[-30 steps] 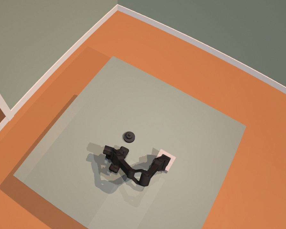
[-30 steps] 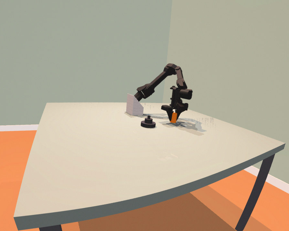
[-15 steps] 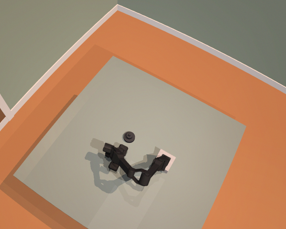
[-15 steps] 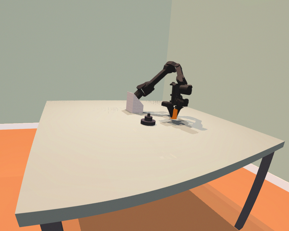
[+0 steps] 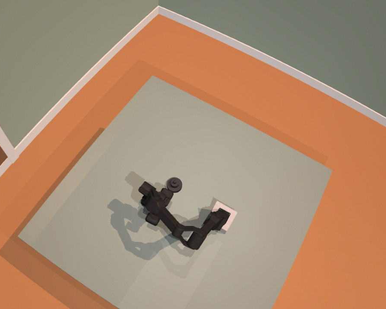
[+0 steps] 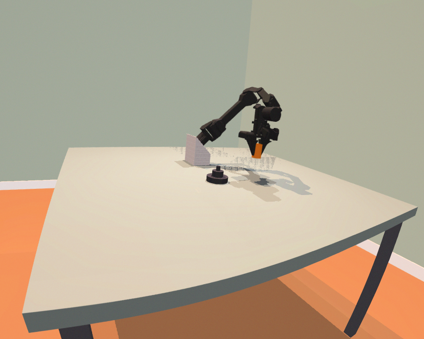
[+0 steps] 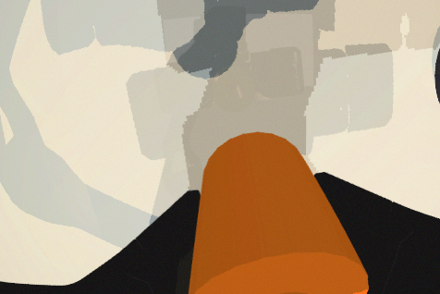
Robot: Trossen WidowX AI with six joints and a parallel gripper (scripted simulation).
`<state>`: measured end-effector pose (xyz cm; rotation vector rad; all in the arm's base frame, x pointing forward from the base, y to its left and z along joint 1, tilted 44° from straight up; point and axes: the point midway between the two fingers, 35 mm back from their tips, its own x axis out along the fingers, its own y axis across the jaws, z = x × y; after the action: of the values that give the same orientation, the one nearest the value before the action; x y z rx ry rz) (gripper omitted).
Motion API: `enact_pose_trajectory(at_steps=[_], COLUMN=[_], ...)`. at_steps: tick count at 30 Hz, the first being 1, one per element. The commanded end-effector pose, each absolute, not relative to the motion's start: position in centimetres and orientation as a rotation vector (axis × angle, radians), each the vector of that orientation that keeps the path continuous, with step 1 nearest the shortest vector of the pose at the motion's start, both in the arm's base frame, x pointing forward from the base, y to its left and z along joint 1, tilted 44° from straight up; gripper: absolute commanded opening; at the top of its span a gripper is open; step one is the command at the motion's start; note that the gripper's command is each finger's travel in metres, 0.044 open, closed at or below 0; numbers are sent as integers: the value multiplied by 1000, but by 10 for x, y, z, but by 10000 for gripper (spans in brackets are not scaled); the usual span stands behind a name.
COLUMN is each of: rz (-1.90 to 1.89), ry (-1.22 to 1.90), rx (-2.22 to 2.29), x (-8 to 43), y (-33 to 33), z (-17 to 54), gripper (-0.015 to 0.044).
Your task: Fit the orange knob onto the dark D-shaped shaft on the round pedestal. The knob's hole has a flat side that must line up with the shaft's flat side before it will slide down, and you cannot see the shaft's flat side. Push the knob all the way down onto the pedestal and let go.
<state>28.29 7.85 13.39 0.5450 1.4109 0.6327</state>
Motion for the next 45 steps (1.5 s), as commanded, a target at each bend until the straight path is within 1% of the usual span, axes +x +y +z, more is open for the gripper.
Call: enact_pose_trajectory(at_steps=[1,6,11,45], rz=[630,635,635,623], ry=[1414,1428,1430,1431], rx=[545,556,558,548], x=[280,272,272,309], y=[64,46,43,-14], z=[149,171,173,89], gripper=[0,0,0,0])
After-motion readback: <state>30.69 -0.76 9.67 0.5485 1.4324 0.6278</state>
